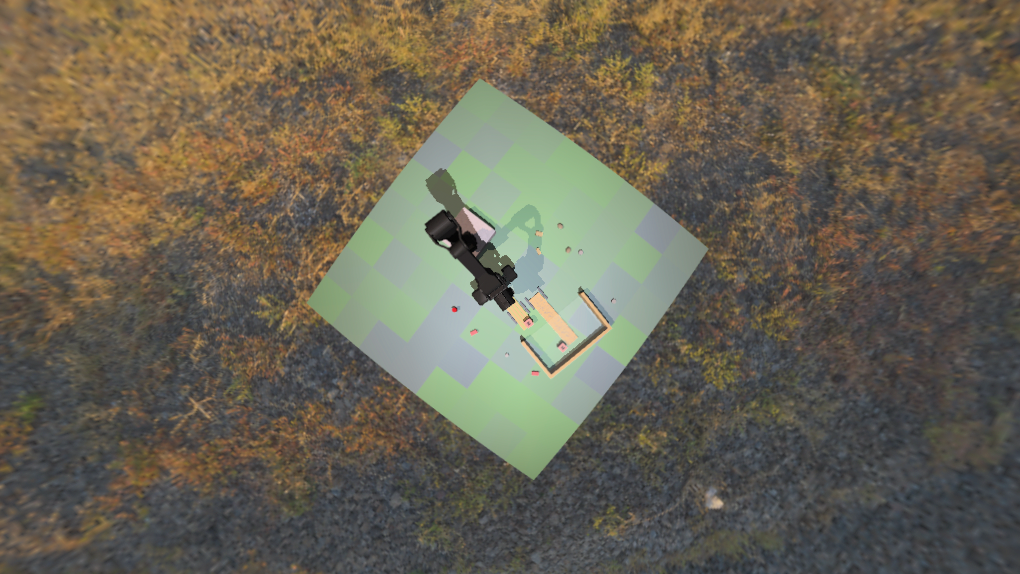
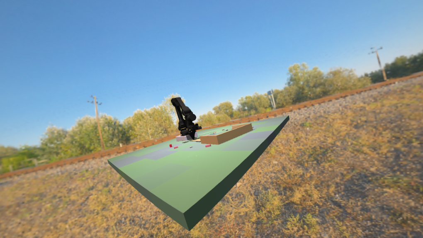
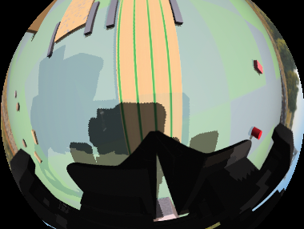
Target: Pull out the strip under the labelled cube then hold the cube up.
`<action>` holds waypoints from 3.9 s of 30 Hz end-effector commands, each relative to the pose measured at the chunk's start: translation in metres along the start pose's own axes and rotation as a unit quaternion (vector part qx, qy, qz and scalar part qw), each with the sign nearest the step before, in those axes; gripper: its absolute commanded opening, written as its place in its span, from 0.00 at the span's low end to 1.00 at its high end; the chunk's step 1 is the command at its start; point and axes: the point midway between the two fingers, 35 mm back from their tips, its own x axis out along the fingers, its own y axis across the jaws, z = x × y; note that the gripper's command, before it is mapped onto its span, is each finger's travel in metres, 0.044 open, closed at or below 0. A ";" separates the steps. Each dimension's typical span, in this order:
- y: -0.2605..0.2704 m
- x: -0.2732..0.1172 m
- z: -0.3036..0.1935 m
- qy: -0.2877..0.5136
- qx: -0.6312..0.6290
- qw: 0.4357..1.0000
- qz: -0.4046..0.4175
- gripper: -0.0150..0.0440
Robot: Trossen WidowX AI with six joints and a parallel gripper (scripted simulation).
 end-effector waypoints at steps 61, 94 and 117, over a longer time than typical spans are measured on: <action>0.002 -0.042 0.059 0.015 0.017 1.000 0.002 1.00; 0.008 -0.055 0.173 0.010 0.017 1.000 0.002 1.00; 0.009 -0.038 0.201 0.009 0.018 1.000 0.002 0.68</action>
